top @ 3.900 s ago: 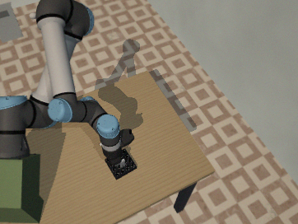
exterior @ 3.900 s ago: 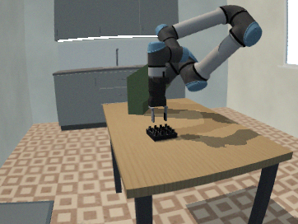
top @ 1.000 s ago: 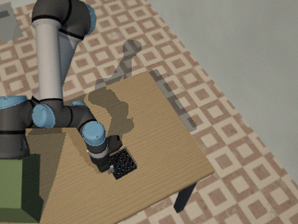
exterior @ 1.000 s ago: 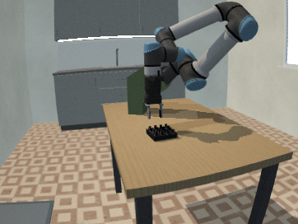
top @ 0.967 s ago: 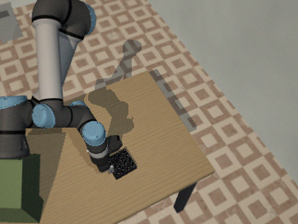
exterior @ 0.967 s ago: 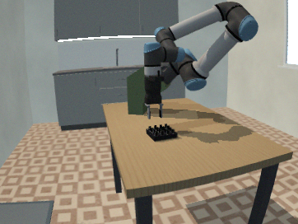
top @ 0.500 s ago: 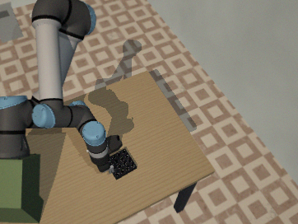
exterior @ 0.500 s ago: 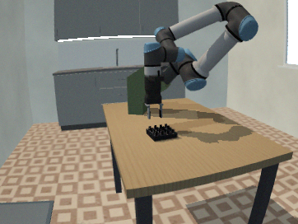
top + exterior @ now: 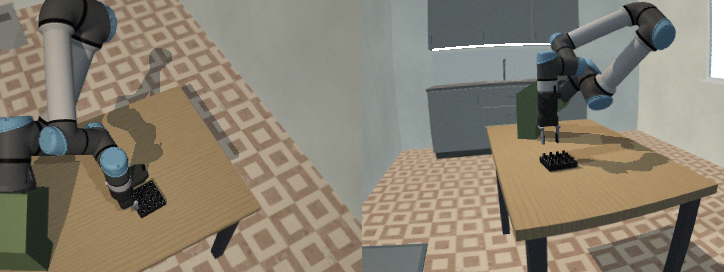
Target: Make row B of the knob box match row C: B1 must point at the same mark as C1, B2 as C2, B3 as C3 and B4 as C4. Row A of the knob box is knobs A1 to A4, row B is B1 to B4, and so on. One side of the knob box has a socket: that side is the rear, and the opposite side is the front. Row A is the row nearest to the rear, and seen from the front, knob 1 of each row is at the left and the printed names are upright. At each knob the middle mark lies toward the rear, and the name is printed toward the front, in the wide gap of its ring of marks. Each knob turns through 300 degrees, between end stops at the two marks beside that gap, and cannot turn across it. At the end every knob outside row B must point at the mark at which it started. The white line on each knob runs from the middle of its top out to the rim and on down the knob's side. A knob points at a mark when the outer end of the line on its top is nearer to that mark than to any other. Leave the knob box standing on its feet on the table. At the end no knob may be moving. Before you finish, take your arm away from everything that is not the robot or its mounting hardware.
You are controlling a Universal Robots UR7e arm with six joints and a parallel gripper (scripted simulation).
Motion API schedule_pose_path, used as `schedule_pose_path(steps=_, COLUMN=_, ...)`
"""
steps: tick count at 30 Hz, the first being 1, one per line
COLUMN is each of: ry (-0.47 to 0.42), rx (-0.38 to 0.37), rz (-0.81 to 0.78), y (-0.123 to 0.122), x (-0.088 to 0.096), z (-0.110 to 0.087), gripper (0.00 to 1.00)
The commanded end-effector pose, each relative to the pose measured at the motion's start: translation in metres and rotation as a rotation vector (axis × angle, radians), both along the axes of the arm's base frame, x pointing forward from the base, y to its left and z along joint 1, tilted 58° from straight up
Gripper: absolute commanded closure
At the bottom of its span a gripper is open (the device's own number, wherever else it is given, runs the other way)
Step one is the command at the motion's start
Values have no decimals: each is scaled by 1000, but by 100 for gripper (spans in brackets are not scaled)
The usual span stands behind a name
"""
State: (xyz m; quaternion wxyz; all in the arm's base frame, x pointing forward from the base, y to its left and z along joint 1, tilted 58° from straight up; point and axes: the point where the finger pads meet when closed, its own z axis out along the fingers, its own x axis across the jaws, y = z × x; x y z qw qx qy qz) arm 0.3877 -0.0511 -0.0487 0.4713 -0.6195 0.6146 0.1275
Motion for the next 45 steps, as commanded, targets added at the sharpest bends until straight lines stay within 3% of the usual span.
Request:
schedule_pose_path(steps=1, ry=0, rx=-1, rz=-1, y=-1, x=0, z=0, gripper=0)
schedule_pose_path(steps=20, ry=0, rx=-1, rz=-1, y=-2, x=2, z=1, gripper=0)
schedule_pose_path(steps=26, ry=0, rx=-2, rz=-1, y=-28, x=49, z=33, gripper=0)
schedule_pose_path(steps=30, ry=-1, rx=-1, rz=0, y=-32, x=58, z=40, gripper=0)
schedule_pose_path(steps=31, ry=-1, rx=-1, rz=0, y=-32, x=58, z=40, gripper=54)
schedule_pose_path(steps=45, ry=-1, rx=-1, rz=0, y=-32, x=58, z=40, gripper=54)
